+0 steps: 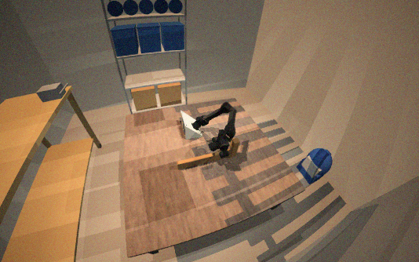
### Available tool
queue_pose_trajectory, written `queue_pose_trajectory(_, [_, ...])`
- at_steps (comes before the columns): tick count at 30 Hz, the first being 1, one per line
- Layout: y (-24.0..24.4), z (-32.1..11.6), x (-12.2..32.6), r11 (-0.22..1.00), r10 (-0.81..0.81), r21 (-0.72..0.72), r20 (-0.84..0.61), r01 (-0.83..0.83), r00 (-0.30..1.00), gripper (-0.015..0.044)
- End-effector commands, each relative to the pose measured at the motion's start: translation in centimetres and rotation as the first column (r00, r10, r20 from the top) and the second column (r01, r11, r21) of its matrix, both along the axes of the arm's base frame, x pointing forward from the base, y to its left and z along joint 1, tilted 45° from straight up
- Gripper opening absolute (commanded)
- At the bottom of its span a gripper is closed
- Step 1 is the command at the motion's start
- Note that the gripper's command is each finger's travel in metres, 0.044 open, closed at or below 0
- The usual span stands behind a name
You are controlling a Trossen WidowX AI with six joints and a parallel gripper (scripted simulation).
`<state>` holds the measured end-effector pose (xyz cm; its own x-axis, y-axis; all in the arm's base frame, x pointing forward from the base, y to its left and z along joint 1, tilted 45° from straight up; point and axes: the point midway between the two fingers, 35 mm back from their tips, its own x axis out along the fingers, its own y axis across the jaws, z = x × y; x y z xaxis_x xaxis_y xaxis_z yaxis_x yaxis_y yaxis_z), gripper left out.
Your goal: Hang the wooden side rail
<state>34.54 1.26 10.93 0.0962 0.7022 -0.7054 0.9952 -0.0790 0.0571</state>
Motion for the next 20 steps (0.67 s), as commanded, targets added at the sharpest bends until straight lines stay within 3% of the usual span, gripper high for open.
queue_pose_trajectory(1, [-1.17, -1.39, -0.15, 1.000, 0.002, -0.002, -0.013, -0.002, 1.000, 0.0440])
queue_pose_trajectory(20, [-1.20, -1.17, -0.04, 1.000, -0.010, 0.000, -0.015, 0.010, 1.000, 0.0440])
